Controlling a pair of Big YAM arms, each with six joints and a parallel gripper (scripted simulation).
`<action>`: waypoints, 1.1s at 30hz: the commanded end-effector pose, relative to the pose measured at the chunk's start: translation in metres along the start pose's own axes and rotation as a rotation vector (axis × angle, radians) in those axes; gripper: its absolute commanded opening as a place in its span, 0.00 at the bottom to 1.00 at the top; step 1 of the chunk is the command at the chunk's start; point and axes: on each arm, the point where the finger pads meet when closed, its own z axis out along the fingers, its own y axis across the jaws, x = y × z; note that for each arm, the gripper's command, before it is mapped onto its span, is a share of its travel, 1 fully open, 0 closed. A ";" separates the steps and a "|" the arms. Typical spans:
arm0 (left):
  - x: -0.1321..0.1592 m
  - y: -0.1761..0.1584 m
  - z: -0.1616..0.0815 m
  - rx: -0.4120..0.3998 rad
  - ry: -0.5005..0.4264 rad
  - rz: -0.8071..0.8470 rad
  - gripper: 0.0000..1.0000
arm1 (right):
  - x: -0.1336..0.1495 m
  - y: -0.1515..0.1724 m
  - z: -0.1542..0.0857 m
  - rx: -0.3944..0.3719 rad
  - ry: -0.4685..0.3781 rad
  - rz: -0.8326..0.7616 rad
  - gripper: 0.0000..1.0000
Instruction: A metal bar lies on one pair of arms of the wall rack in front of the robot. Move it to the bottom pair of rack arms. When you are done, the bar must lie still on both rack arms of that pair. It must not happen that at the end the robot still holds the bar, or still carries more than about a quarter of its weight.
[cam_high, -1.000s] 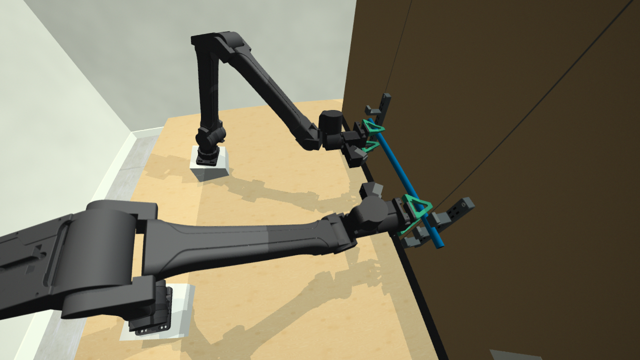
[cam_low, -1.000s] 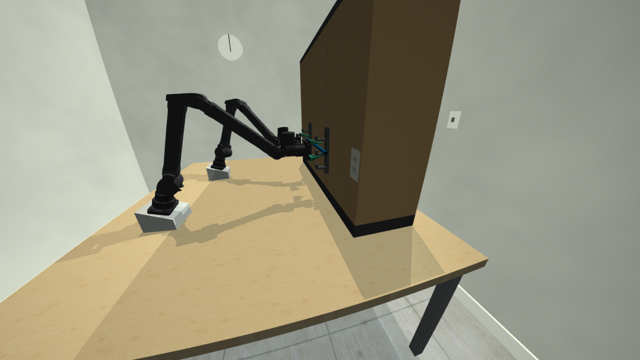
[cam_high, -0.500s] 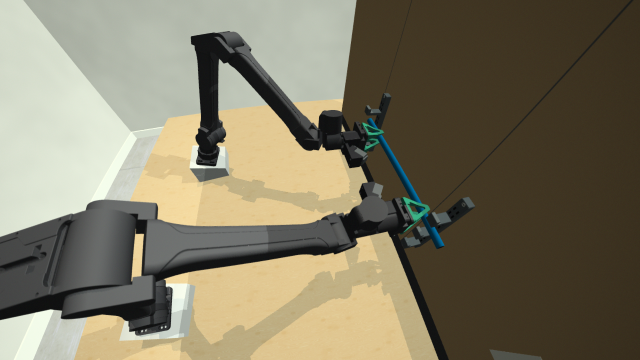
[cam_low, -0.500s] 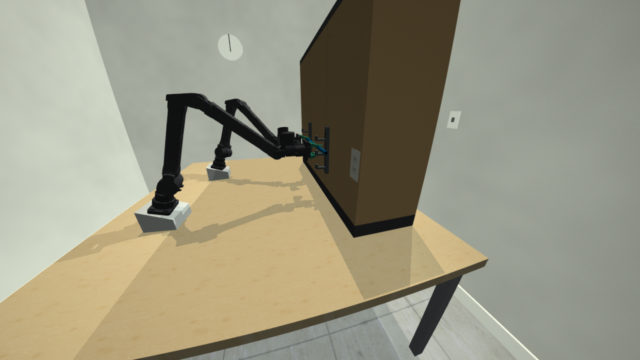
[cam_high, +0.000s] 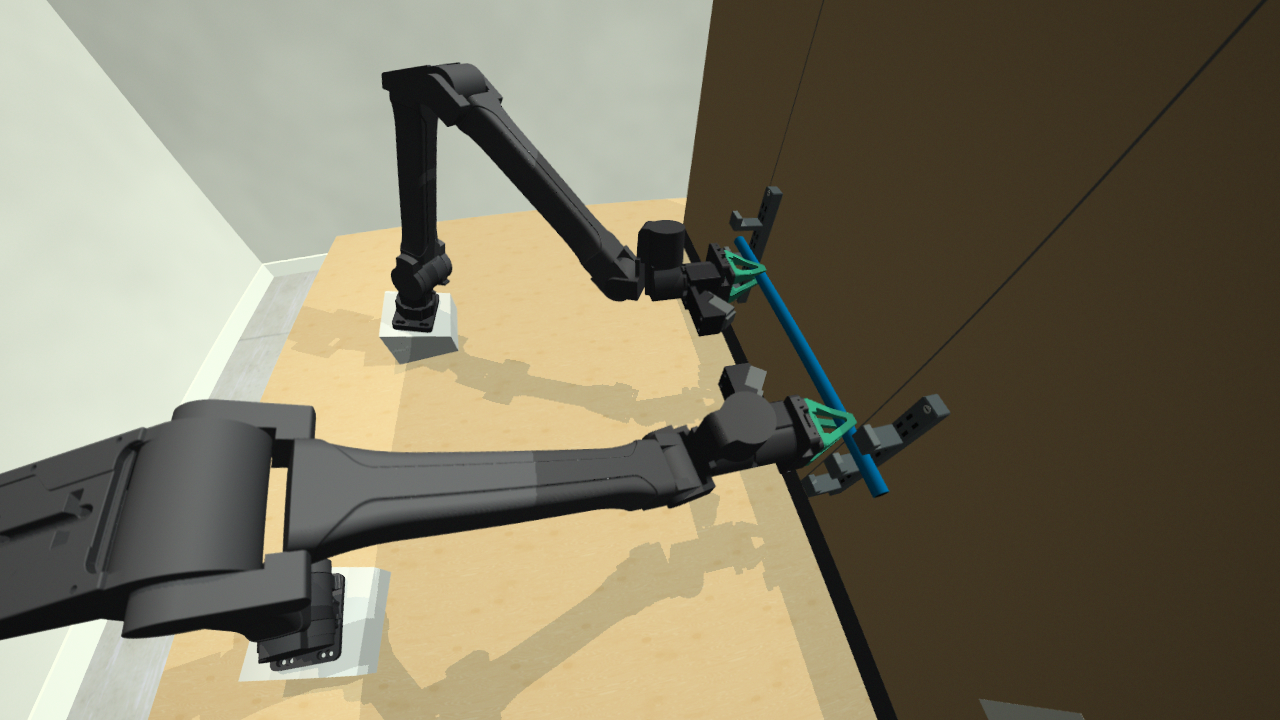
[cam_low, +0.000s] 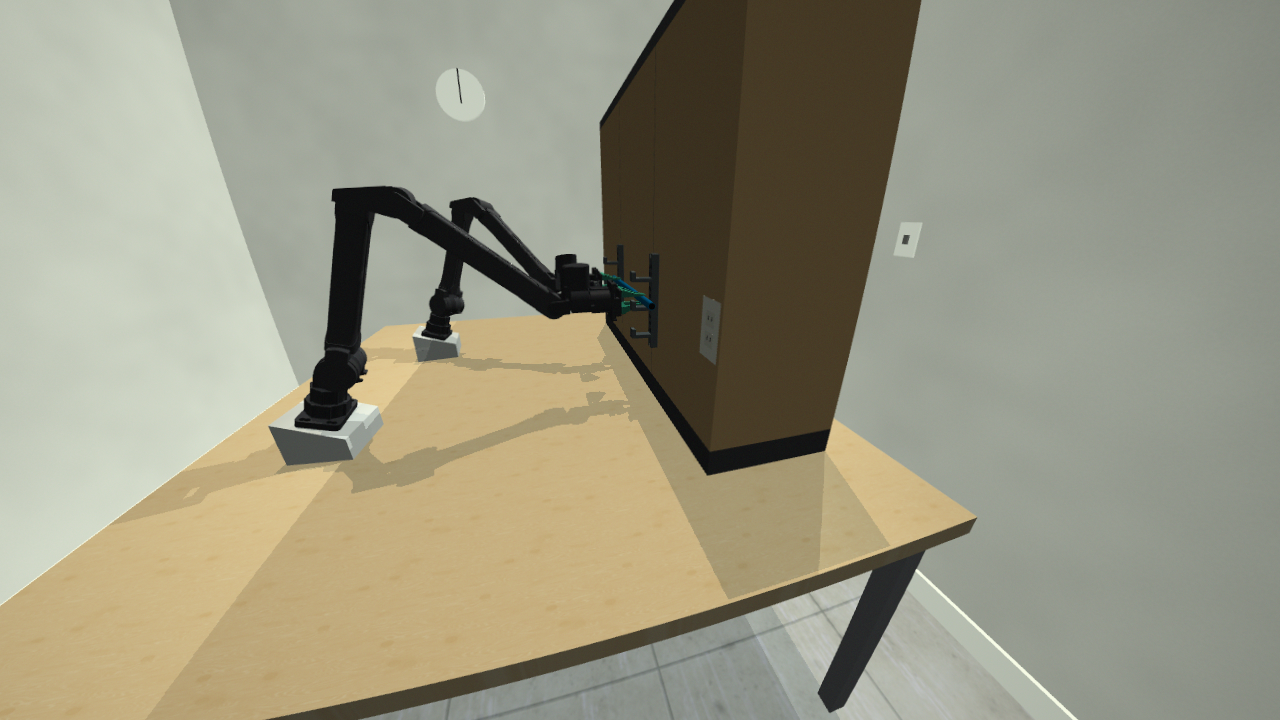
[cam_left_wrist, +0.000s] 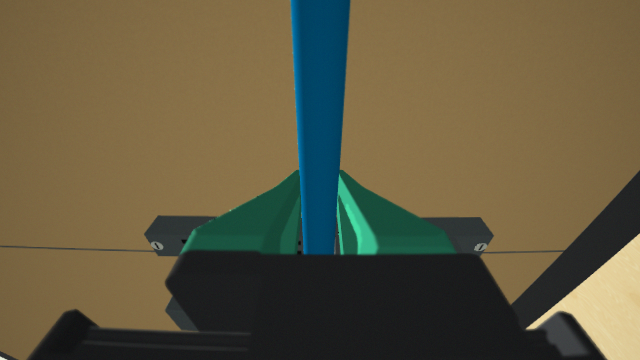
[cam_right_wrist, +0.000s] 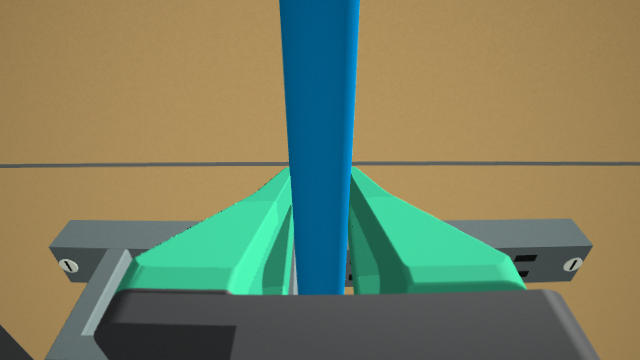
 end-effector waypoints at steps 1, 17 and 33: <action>0.002 0.041 0.021 -0.074 0.017 -0.050 0.09 | 0.010 -0.046 0.017 0.080 0.016 0.025 0.09; 0.002 0.041 0.017 -0.074 0.017 -0.050 0.00 | 0.010 -0.046 0.013 0.080 0.016 0.025 0.00; 0.002 0.041 0.012 -0.074 0.017 -0.050 0.00 | 0.010 -0.046 0.008 0.080 0.016 0.025 0.00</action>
